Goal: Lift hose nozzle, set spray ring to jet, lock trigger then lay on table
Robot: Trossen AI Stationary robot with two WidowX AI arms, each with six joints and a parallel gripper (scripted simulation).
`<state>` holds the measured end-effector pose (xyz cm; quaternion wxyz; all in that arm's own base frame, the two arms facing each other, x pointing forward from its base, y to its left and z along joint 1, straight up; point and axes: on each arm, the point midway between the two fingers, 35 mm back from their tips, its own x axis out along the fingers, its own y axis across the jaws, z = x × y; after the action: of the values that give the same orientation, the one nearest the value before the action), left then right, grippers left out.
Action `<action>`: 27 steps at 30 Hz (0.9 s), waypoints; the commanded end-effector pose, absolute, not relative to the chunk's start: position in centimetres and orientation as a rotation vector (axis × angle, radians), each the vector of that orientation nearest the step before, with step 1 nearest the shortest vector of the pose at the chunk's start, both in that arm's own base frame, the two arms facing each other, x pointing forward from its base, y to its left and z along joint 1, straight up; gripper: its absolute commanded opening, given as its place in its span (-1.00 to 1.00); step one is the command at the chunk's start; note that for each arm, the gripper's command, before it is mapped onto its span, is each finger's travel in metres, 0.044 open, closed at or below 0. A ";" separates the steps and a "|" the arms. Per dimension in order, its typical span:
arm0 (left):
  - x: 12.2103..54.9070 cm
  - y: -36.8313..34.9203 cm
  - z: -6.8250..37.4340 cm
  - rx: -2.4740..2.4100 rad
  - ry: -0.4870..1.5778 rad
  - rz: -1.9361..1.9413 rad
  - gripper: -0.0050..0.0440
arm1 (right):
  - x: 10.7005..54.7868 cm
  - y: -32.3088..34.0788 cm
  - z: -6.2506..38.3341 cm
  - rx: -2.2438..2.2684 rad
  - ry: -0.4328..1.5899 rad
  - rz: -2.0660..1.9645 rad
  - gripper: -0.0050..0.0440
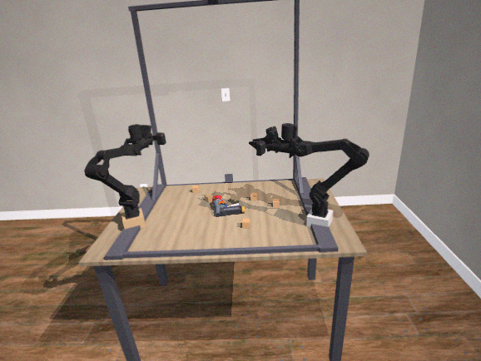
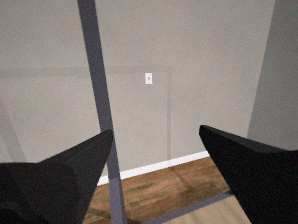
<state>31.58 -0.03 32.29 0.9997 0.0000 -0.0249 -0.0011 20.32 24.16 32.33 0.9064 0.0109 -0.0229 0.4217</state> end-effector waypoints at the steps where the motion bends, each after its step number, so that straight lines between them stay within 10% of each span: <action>1: 31.5 0.0 32.9 0.006 -0.064 0.000 -0.04 | 19.2 25.1 33.0 0.034 -0.063 0.911 0.87; 5: 31.5 0.0 32.9 0.006 -0.064 0.000 -0.04 | 19.8 24.6 33.0 0.033 -0.063 0.887 0.87; 6: 31.5 0.0 32.9 0.006 -0.064 0.000 0.70 | 19.7 24.7 33.1 0.033 -0.064 0.891 0.87; 27: 32.5 0.2 32.6 0.093 -0.018 0.005 0.70 | 19.7 24.7 33.1 0.033 -0.064 0.891 0.87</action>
<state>31.76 -0.01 32.18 0.9997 0.0130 -0.0195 -0.0005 19.72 24.81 32.24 0.9009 0.0108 -0.0218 0.4333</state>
